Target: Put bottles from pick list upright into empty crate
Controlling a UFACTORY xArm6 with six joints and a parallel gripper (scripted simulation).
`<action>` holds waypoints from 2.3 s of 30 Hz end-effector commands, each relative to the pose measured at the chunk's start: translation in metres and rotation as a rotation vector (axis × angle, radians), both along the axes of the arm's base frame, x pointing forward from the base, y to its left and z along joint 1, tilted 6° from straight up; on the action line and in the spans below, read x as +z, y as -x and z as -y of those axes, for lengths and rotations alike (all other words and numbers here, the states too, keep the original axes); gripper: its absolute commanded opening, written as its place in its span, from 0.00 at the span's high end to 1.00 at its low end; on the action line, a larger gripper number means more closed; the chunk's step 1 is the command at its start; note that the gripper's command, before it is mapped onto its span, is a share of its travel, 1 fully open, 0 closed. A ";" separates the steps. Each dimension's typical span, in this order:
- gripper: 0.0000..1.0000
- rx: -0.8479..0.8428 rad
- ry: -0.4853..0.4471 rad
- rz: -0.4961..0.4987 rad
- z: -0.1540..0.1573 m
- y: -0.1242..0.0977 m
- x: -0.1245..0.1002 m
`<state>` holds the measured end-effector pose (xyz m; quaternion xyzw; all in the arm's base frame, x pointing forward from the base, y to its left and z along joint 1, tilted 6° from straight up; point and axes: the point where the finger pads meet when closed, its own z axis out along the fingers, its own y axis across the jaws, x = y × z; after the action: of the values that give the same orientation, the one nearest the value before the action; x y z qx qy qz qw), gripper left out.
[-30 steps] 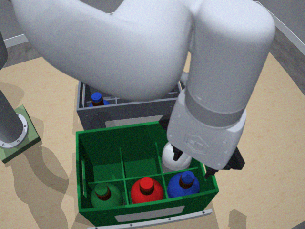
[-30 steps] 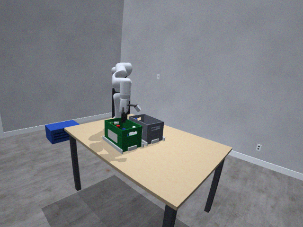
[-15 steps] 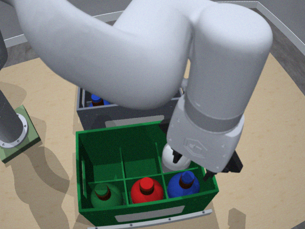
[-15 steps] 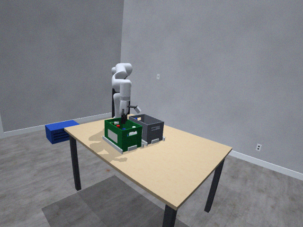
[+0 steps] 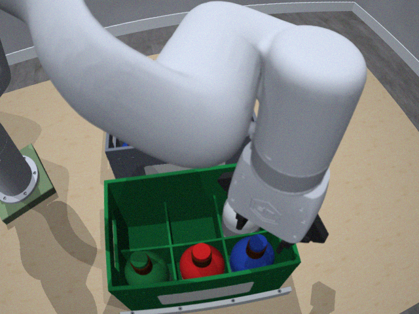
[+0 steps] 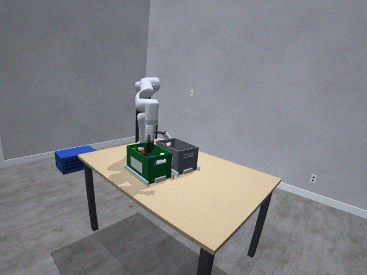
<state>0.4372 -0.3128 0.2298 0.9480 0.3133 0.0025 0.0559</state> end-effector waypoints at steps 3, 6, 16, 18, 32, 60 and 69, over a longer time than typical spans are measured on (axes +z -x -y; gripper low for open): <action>0.35 0.000 0.003 0.005 0.001 -0.001 -0.004; 0.35 0.000 0.003 0.005 0.002 -0.002 -0.008; 0.35 0.000 0.003 0.005 0.003 -0.002 -0.018; 0.35 0.000 0.003 0.005 0.003 -0.002 -0.021; 0.35 0.000 0.003 0.005 0.005 -0.003 -0.038; 1.00 0.000 0.003 0.005 0.006 -0.003 -0.052; 1.00 0.000 0.003 0.005 0.006 -0.003 -0.051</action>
<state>0.4391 -0.3183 0.1750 0.9480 0.3133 0.0021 0.0554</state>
